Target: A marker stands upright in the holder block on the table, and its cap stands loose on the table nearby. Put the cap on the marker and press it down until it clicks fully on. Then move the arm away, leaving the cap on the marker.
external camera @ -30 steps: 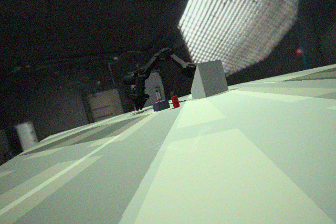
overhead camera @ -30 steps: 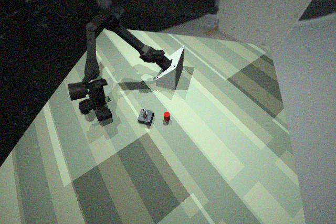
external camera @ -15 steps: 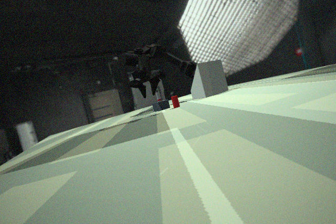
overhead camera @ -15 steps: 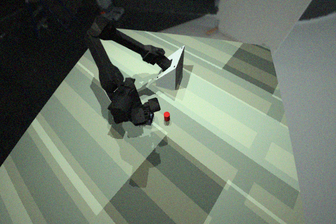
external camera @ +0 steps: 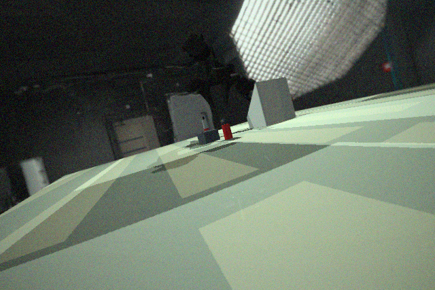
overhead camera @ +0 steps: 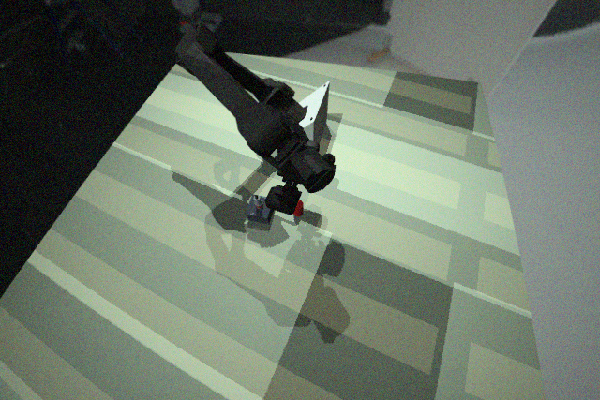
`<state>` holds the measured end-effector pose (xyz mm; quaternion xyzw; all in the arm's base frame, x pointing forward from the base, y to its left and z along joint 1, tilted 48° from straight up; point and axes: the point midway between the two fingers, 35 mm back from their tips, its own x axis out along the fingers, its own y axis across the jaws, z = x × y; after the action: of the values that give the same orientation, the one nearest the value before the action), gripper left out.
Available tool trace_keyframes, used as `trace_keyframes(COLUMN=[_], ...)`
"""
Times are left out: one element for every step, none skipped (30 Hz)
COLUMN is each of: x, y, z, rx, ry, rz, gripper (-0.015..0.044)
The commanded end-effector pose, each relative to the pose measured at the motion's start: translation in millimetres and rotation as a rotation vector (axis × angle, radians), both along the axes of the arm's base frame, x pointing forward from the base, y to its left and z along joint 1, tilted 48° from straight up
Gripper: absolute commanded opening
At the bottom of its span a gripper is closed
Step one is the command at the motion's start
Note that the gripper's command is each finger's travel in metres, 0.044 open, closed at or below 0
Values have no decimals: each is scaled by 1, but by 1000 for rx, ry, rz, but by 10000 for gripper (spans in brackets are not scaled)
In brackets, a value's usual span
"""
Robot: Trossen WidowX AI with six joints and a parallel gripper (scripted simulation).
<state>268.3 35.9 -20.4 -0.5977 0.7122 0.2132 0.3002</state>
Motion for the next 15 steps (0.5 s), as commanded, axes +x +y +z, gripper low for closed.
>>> trace_keyframes(x=[-1,-1,-1,-1,-3,-4,-4,-4,-4,-4,-4,-4,-5,-6,-6], y=[3,3,1,-6,-15,-21,-23,-23,-23,-23,-24,-27,-31,-33,-34], z=[-1,-1,-3,-9,-18,-23,-25,-25,-25,-25,-26,-28,-32,-34,-35], rx=[-3,-3,-3,-3,-4,-5,-5,-5,-5,-5,-5,-5,-5,-6,-6], ry=[28,28,28,28,27,27,27,27,27,27,27,27,27,27,27], rz=[16,16,16,16,16,16,16,16,16,16,16,16,16,16,16], gripper=[246,246,246,246,246,246,246,246,246,246,246,246,246,246,246])
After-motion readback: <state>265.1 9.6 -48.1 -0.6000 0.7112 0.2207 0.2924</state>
